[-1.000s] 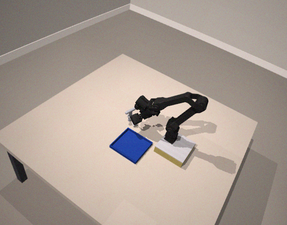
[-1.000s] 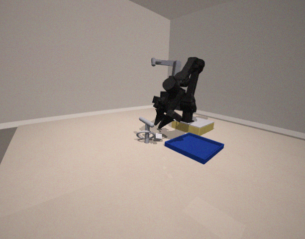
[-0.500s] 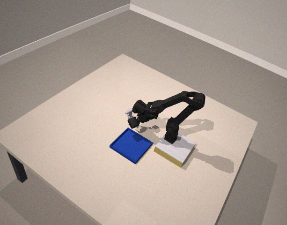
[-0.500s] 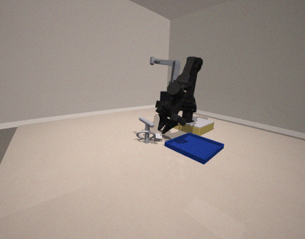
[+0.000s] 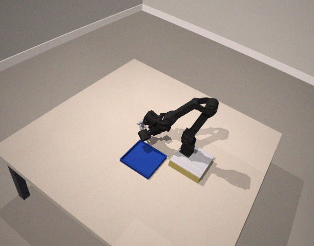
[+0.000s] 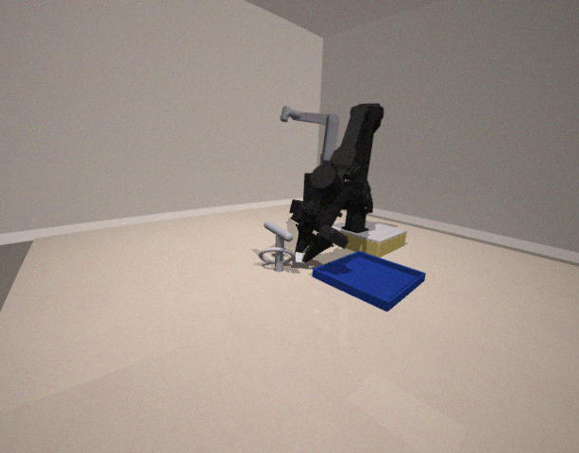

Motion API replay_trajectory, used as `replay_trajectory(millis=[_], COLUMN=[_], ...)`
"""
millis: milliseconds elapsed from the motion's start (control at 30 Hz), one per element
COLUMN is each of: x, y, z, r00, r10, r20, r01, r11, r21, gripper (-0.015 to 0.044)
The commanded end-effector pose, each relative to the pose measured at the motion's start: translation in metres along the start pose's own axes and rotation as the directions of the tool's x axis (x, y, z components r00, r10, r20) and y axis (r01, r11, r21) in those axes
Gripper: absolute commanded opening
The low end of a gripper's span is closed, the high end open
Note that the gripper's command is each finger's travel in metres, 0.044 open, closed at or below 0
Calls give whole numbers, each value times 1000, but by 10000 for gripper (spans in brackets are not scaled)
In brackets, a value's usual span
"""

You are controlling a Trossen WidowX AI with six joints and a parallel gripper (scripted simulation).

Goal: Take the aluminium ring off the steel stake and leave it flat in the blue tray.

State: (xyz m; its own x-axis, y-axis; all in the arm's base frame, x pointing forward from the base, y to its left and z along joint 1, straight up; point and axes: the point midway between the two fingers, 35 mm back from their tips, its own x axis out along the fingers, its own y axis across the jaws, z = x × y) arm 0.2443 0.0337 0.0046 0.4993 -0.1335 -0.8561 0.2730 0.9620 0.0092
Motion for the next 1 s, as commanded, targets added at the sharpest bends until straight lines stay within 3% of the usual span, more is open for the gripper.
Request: replay_trajectory(millis=[0,167,967], x=[7,12,9], y=[-1,-1,-1], z=[-1,-2,-1], r00=[1000,1000,1000], r10=[2,2,-1], r20=[-3,-3,-1], r01=[-2,-2,1], r11=[1000,1000,1000], r21=[-2,-2,0], gripper=[200,200,40])
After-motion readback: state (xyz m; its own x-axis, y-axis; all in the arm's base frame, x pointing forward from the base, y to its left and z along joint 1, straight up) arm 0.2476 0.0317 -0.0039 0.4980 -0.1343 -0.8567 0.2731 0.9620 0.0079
